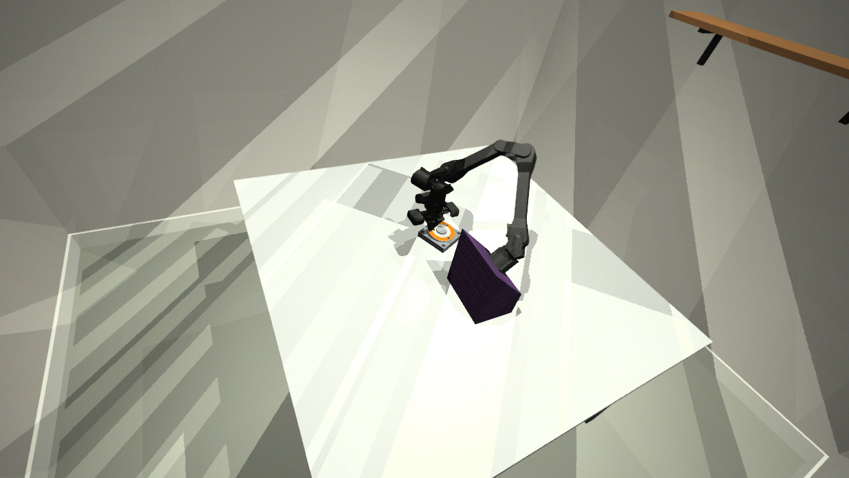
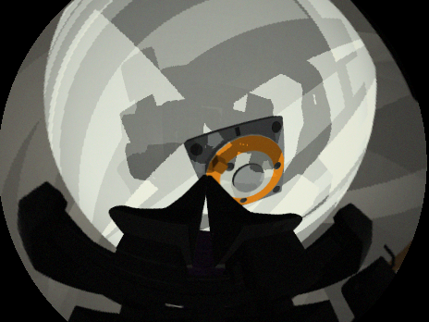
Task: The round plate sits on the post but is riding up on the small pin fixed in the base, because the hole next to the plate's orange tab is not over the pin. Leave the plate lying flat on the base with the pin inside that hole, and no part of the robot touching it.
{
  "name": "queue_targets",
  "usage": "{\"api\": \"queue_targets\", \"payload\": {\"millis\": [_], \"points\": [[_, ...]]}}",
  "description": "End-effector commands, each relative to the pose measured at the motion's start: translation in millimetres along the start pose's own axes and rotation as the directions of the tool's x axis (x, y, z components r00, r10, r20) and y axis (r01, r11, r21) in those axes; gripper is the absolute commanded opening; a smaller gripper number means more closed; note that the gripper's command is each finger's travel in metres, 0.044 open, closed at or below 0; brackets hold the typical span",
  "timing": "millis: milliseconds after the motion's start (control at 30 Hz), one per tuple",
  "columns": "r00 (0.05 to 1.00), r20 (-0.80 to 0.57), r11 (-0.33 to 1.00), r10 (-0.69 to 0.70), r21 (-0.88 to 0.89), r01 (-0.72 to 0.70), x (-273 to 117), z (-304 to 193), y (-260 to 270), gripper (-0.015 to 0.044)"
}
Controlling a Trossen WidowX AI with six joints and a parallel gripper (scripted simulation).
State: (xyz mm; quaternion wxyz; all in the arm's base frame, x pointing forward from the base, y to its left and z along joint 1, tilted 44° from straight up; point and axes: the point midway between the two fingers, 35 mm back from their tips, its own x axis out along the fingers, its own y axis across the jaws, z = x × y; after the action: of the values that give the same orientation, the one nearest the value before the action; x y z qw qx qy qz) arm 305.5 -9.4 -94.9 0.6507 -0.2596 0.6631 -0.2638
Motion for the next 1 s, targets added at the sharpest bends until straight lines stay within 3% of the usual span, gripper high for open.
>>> {"api": "queue_targets", "payload": {"millis": [0,967], "points": [[1.000,0.004,1.000,-0.004,-0.005,0.004,3.0,1.5,0.3,0.0000],[1.000,0.005,1.000,-0.005,-0.004,0.005,2.3,34.4,-18.2,0.0000]]}}
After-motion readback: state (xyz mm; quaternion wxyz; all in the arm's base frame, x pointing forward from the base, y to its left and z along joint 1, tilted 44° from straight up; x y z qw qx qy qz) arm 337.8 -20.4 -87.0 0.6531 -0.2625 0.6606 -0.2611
